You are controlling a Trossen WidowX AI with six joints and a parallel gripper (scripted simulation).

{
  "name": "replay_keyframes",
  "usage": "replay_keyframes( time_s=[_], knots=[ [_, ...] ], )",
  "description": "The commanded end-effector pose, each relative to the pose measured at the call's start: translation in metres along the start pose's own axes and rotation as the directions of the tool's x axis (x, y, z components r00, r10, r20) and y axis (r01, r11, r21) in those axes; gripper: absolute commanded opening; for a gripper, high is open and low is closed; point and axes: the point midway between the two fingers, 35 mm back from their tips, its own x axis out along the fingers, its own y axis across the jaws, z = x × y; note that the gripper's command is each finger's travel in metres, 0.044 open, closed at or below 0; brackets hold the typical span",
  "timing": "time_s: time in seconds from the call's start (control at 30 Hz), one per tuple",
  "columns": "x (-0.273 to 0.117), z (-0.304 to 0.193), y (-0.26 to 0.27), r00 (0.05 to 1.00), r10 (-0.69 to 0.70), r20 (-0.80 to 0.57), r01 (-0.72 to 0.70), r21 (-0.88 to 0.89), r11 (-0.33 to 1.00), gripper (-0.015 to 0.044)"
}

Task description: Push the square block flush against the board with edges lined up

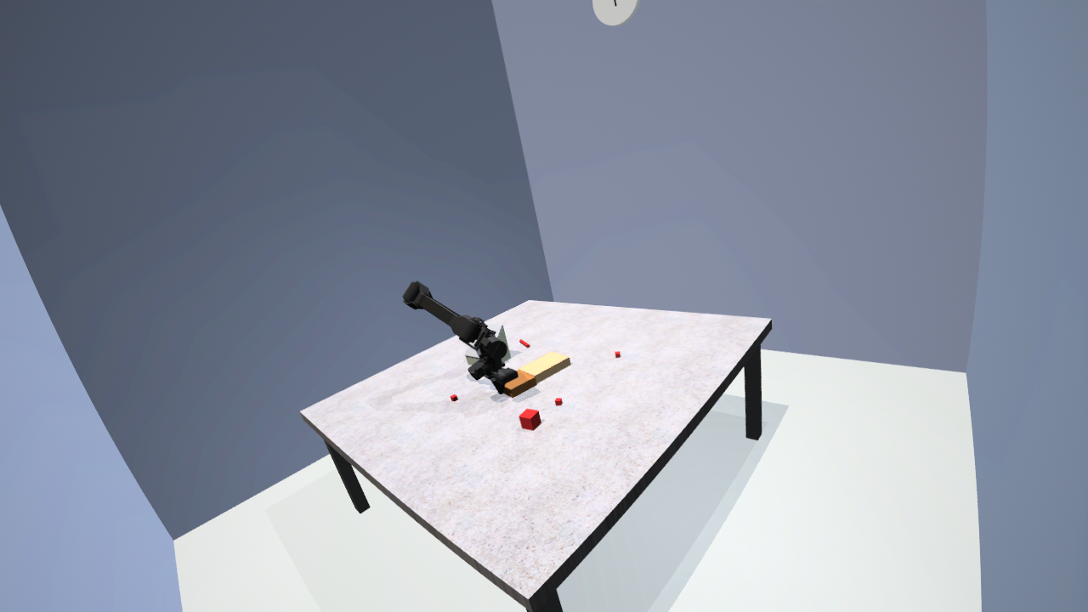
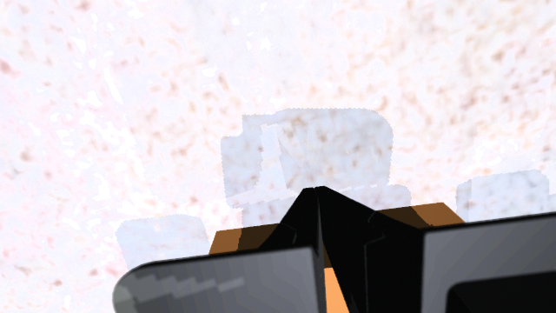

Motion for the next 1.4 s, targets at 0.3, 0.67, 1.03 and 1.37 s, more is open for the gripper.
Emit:
replay_keyframes(
  time_s=[0.3, 0.67, 1.03, 1.37],
  knots=[
    [0.004, -0.011, -0.003, 1.000, -0.015, -0.008, 0.015, -0.008, 1.000, 0.0000],
    [0.004, 0.006, -0.001, 1.000, -0.015, -0.007, 0.015, -0.007, 1.000, 0.0000],
    [0.003, 0.023, 0.001, 1.000, -0.013, -0.004, 0.013, -0.007, 1.000, 0.0000],
    [0.002, 0.039, 0.002, 1.000, -0.012, 0.000, 0.012, -0.008, 1.000, 0.0000]
  ],
)
